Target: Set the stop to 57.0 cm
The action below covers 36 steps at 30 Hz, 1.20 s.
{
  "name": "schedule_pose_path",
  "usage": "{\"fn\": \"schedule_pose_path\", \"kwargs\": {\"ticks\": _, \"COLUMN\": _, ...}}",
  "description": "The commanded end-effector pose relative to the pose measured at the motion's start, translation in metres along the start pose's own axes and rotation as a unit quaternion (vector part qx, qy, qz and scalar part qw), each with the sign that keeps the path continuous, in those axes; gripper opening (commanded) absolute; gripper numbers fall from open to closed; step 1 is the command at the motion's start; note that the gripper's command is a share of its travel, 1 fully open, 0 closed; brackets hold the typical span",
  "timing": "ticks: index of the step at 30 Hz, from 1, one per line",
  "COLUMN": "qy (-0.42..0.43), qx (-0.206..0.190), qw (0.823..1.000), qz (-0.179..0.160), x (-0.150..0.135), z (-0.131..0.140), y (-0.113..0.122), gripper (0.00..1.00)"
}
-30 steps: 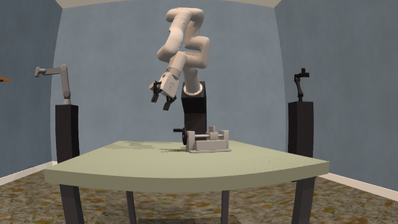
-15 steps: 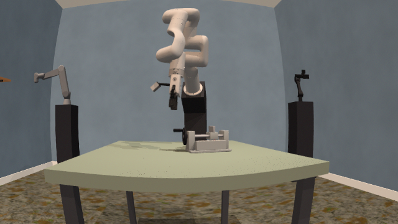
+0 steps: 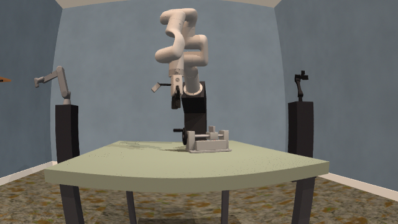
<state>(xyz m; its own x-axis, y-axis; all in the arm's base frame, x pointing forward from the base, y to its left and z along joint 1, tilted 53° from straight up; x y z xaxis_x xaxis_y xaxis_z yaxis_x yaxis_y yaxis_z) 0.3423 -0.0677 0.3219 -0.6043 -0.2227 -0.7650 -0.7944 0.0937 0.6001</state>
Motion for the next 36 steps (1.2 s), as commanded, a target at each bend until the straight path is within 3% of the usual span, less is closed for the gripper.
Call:
{"fn": "schedule_pose_path", "kwargs": {"ticks": 1, "qy": 0.001, "qx": 0.0, "qw": 1.0, "qz": -0.001, "x": -0.001, "z": 0.0, "y": 0.0, "gripper": 1.0}}
{"fn": "schedule_pose_path", "kwargs": {"ticks": 13, "qy": 0.001, "qx": 0.0, "qw": 1.0, "qz": -0.001, "x": -0.001, "z": 0.0, "y": 0.0, "gripper": 1.0}}
{"fn": "schedule_pose_path", "kwargs": {"ticks": 14, "qy": 0.001, "qx": 0.0, "qw": 1.0, "qz": -0.001, "x": -0.001, "z": 0.0, "y": 0.0, "gripper": 0.57}}
{"fn": "schedule_pose_path", "kwargs": {"ticks": 30, "qy": 0.0, "qx": -0.001, "qw": 1.0, "qz": -0.001, "x": -0.063, "z": 0.039, "y": 0.001, "gripper": 0.57}}
{"fn": "schedule_pose_path", "kwargs": {"ticks": 36, "qy": 0.0, "qx": -0.001, "qw": 1.0, "qz": -0.001, "x": -0.067, "z": 0.042, "y": -0.003, "gripper": 0.57}}
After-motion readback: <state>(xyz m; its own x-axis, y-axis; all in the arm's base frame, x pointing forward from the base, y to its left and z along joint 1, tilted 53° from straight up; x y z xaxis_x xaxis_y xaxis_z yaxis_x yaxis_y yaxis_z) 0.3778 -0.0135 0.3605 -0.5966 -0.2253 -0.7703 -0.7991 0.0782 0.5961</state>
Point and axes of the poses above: the point where the finger pads meet when closed, its own y axis back along the fingers, its own x axis across the jaws, z = x × y, the point moved 6 cm from there along y, back along the fingers, and after that the axes turned 2 degrees about -y, right-handed, at the moved point
